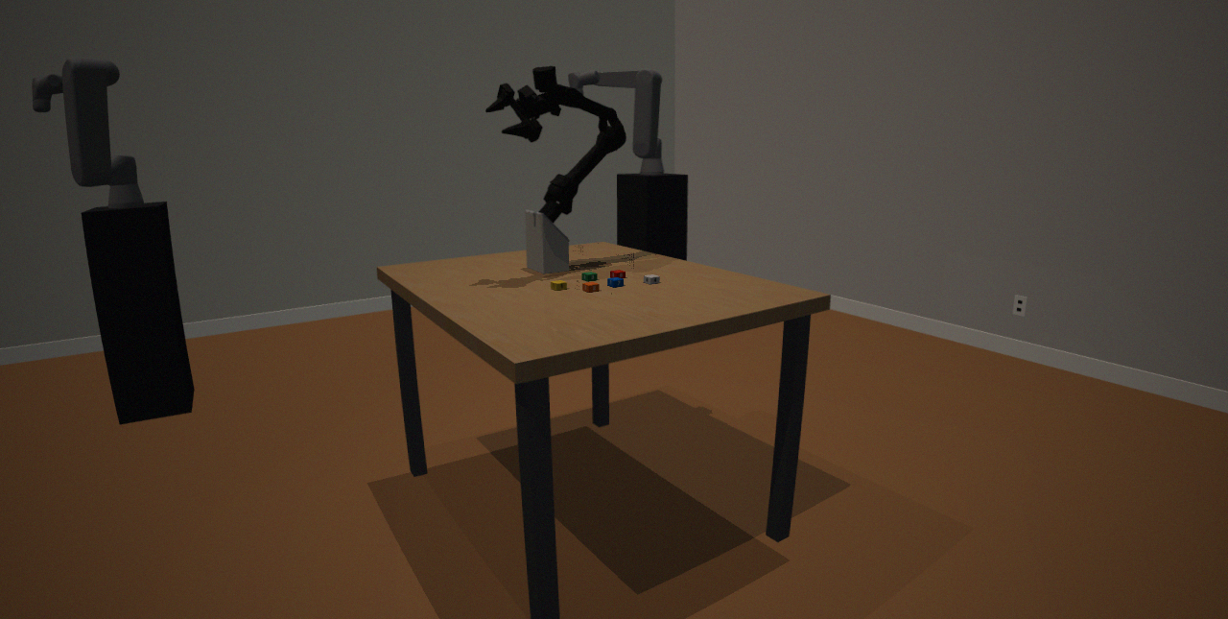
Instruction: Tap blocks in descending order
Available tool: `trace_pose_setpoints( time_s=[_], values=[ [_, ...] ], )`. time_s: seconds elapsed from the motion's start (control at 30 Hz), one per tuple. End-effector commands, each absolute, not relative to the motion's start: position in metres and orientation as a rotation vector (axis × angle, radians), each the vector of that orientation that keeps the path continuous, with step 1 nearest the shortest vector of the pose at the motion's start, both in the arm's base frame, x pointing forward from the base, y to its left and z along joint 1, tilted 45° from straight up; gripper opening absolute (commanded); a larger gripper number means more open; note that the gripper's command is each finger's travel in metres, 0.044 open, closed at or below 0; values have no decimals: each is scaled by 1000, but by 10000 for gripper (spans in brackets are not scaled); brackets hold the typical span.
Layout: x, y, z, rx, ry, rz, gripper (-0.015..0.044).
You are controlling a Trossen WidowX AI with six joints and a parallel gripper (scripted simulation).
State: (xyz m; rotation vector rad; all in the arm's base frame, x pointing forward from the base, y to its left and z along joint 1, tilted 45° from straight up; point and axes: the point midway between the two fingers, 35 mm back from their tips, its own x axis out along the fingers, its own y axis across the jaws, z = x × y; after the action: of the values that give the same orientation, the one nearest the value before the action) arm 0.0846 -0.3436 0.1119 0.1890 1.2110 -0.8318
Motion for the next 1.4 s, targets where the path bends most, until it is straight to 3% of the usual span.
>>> trace_pose_setpoints(
  time_s=[0.0, 0.27, 0.53, 1.37],
  values=[
    [147, -318, 75, 233, 1242, -526, 400],
    [244, -220, 7, 374, 1315, 67, 400],
    [289, -91, -44, 591, 1420, 581, 400],
    [289, -83, -43, 608, 1429, 597, 400]
  ],
)
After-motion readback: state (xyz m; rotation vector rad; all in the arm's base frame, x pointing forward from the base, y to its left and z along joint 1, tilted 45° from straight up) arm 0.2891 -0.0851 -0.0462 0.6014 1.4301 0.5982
